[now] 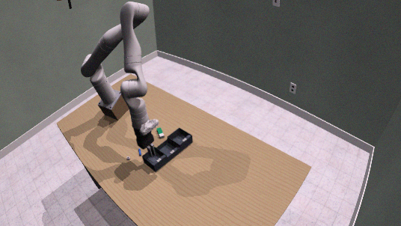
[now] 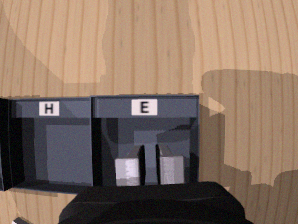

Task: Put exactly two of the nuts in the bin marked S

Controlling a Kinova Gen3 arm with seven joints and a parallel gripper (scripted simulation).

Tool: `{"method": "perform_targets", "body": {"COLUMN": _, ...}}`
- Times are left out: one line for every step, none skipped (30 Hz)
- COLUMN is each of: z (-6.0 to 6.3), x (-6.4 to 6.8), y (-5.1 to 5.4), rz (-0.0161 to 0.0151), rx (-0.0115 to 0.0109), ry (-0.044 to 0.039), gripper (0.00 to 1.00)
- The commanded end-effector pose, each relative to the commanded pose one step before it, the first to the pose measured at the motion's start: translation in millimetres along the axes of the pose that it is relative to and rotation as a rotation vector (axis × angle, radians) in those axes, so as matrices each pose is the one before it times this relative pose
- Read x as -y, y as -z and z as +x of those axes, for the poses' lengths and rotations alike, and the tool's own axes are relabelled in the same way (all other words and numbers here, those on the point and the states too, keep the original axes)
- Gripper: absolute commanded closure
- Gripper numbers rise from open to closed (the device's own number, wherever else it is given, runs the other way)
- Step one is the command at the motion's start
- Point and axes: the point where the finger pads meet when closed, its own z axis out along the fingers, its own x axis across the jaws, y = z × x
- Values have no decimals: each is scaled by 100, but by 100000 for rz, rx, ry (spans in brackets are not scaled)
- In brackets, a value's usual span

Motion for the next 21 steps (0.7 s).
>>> {"method": "perform_targets", "body": {"z": -386, "x": 418, "y": 1433, "rz": 1240, "rx": 381, "ry": 566, "gripper": 69}}
{"method": "perform_targets", "body": {"z": 0, "x": 0, "y": 400, "rz": 0, "rx": 0, "ry": 0, "gripper": 69}}
{"method": "perform_targets", "body": {"z": 0, "x": 0, "y": 400, "rz": 0, "rx": 0, "ry": 0, "gripper": 69}}
{"method": "perform_targets", "body": {"z": 0, "x": 0, "y": 400, "rz": -1, "rx": 0, "ry": 0, "gripper": 69}}
{"method": "perform_targets", "body": {"z": -1, "x": 1, "y": 75, "rz": -1, "rx": 0, "ry": 0, "gripper": 69}}
{"method": "perform_targets", "body": {"z": -1, "x": 1, "y": 1, "rz": -1, "rx": 0, "ry": 0, "gripper": 69}}
{"method": "perform_targets", "body": {"z": 0, "x": 1, "y": 1, "rz": 0, "rx": 0, "ry": 0, "gripper": 69}}
{"method": "perform_targets", "body": {"z": 0, "x": 0, "y": 0, "rz": 0, "rx": 0, "ry": 0, "gripper": 69}}
{"method": "perform_targets", "body": {"z": 3, "x": -1, "y": -5, "rz": -2, "rx": 3, "ry": 1, "gripper": 69}}
{"method": "perform_targets", "body": {"z": -1, "x": 1, "y": 2, "rz": 1, "rx": -1, "ry": 0, "gripper": 69}}
{"method": "perform_targets", "body": {"z": -1, "x": 0, "y": 1, "rz": 0, "rx": -1, "ry": 0, "gripper": 69}}
{"method": "perform_targets", "body": {"z": 0, "x": 0, "y": 0, "rz": 0, "rx": 0, "ry": 0, "gripper": 69}}
{"method": "perform_targets", "body": {"z": 0, "x": 0, "y": 0, "rz": 0, "rx": 0, "ry": 0, "gripper": 69}}
{"method": "perform_targets", "body": {"z": -502, "x": 18, "y": 2, "rz": 1, "rx": 0, "ry": 0, "gripper": 69}}
{"method": "perform_targets", "body": {"z": -500, "x": 18, "y": -1, "rz": 0, "rx": 2, "ry": 0, "gripper": 69}}
{"method": "perform_targets", "body": {"z": -500, "x": 18, "y": -1, "rz": 0, "rx": 1, "ry": 0, "gripper": 69}}
{"method": "perform_targets", "body": {"z": -500, "x": 18, "y": 0, "rz": 0, "rx": 1, "ry": 0, "gripper": 69}}
{"method": "perform_targets", "body": {"z": -500, "x": 19, "y": 0, "rz": 0, "rx": 1, "ry": 0, "gripper": 69}}
{"method": "perform_targets", "body": {"z": -500, "x": 19, "y": 0, "rz": 0, "rx": 1, "ry": 0, "gripper": 69}}
{"method": "perform_targets", "body": {"z": -500, "x": 19, "y": 0, "rz": 0, "rx": 1, "ry": 0, "gripper": 69}}
{"method": "perform_targets", "body": {"z": -500, "x": 19, "y": 0, "rz": 0, "rx": 1, "ry": 0, "gripper": 69}}
